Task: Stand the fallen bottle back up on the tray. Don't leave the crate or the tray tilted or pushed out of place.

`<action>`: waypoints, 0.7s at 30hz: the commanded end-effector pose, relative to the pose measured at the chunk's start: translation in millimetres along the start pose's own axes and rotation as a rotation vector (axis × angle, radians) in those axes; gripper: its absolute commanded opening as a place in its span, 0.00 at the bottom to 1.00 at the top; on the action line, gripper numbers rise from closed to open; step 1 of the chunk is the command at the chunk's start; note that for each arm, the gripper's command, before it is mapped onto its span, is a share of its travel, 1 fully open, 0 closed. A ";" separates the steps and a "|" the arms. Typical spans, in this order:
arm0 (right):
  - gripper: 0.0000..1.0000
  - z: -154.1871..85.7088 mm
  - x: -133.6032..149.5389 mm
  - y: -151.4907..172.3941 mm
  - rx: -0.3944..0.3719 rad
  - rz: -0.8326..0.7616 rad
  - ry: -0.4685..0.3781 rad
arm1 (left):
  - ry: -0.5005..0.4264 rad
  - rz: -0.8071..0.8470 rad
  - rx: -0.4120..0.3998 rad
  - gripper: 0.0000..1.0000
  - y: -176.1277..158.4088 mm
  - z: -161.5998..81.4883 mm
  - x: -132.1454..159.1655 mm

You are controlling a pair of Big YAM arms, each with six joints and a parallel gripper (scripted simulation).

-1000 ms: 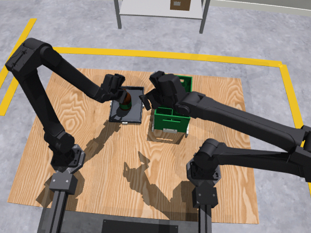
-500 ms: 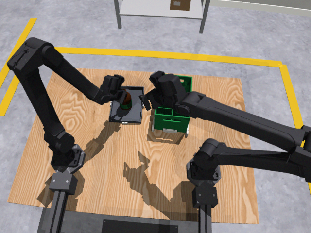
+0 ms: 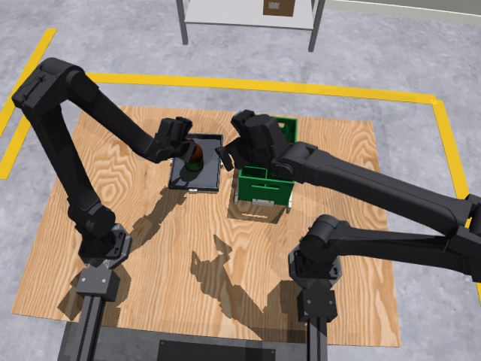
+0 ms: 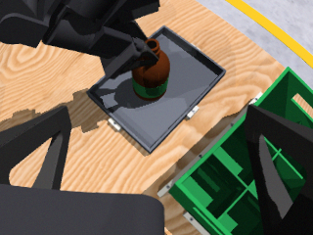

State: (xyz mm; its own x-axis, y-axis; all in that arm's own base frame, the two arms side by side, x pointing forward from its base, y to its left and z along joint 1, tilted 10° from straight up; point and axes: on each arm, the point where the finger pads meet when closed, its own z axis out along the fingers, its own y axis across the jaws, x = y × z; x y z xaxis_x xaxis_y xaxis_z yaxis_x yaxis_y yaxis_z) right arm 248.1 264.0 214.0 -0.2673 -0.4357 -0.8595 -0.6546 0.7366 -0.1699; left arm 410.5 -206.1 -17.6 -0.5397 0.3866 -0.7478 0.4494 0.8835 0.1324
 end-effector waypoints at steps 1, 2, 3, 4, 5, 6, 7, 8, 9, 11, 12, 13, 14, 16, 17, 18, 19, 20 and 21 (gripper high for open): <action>1.00 -5.1 -30.3 -1.4 0.001 0.016 -0.049 | -0.025 0.002 -0.006 0.24 5.0 10.1 -19.6; 1.00 -5.1 -30.3 -1.4 0.001 0.016 -0.049 | -0.025 0.002 -0.006 0.24 5.0 10.1 -19.6; 1.00 -5.1 -30.3 -1.4 0.001 0.016 -0.049 | -0.025 0.002 -0.006 0.24 5.0 10.1 -19.6; 1.00 -5.1 -30.3 -1.4 0.001 0.016 -0.049 | -0.036 0.001 -0.007 0.24 4.8 9.4 -23.0; 1.00 -5.1 -30.3 -1.4 0.001 0.016 -0.049 | -0.033 0.002 -0.007 0.24 5.2 10.5 -22.6; 1.00 -5.1 -30.3 -1.4 0.001 0.016 -0.049 | -0.036 0.001 -0.007 0.24 5.2 9.9 -23.9; 1.00 -5.1 -30.3 -1.4 0.001 0.016 -0.049 | -0.024 0.003 -0.006 0.24 5.3 10.8 -22.0; 1.00 -5.1 -30.3 -1.4 0.001 0.016 -0.049 | -0.035 0.001 -0.007 0.24 5.4 10.4 -25.0; 1.00 -5.1 -30.3 -1.4 0.001 0.016 -0.049 | -0.021 0.003 -0.006 0.24 5.5 11.8 -21.8; 1.00 -5.1 -30.3 -1.4 0.001 0.016 -0.049 | -0.019 0.003 -0.006 0.24 5.5 13.1 -21.7; 1.00 -5.1 -30.3 -1.4 0.001 0.016 -0.049 | -0.029 0.002 -0.007 0.24 5.3 12.6 -24.7; 1.00 -5.1 -30.3 -1.4 0.001 0.016 -0.049 | -0.020 0.004 -0.006 0.24 5.3 13.1 -23.6; 1.00 -5.1 -30.3 -1.4 0.001 0.016 -0.049 | -0.031 0.002 -0.007 0.24 5.5 12.7 -26.6; 1.00 -5.1 -30.3 -1.4 0.001 0.016 -0.049 | -0.028 0.002 -0.007 0.24 5.8 13.8 -26.5; 1.00 -5.1 -30.3 -1.4 0.001 0.016 -0.049 | -0.018 0.003 -0.006 0.24 5.7 14.5 -24.9; 1.00 -5.1 -30.3 -1.4 0.001 0.016 -0.049 | -0.029 0.002 -0.007 0.24 5.7 14.1 -28.0; 1.00 -5.1 -30.3 -1.4 0.001 0.016 -0.049 | -0.029 0.002 -0.007 0.24 5.7 14.1 -28.0; 1.00 -5.1 -30.3 -1.4 0.001 0.016 -0.049 | -0.029 0.002 -0.007 0.24 5.7 14.1 -28.0; 1.00 -5.1 -30.3 -1.4 0.001 0.016 -0.049 | -0.017 0.003 -0.006 0.24 5.7 15.0 -25.9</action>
State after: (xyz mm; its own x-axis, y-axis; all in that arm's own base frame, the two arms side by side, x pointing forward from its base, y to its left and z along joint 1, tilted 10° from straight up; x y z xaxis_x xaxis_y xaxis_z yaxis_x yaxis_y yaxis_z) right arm 248.1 264.0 214.0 -0.2673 -0.4357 -0.8595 -0.6546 0.7366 -0.1699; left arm 418.8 -209.8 -16.4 -0.5449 0.3895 -0.7425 0.4503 0.8829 0.1327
